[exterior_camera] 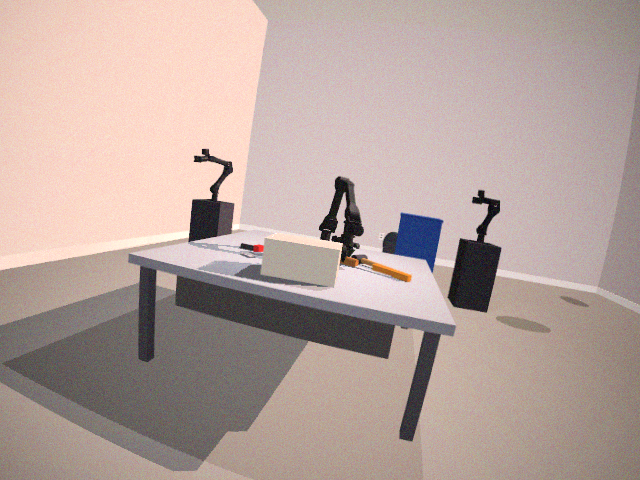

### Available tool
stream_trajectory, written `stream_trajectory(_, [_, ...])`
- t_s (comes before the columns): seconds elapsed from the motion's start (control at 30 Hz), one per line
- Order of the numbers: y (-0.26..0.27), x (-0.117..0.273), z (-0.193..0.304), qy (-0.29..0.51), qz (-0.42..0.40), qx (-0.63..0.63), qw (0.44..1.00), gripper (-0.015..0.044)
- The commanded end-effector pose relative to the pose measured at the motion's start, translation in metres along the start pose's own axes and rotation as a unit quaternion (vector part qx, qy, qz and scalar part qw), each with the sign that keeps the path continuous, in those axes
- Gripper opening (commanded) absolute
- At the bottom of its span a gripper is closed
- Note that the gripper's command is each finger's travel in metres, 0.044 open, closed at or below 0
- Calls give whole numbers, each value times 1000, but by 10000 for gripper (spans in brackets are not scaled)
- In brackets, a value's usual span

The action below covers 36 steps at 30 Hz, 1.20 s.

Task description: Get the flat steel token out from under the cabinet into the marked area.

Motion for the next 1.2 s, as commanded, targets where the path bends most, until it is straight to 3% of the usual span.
stream_trajectory(0.0, [0, 0, 2, 1, -1, -17, 1000, 0])
stream_trajectory(1.17, [-4, 0, 9, 1, -2, -138, 990, 0])
Point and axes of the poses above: the point midway between the two fingers, 35 mm back from their tips, its own x axis back along the fingers, its own y axis across the jaws, z = x × y, the point moved 2 cm from there along x, back along the fingers, and after that the axes turned 6 degrees about x, right-handed, at the moved point
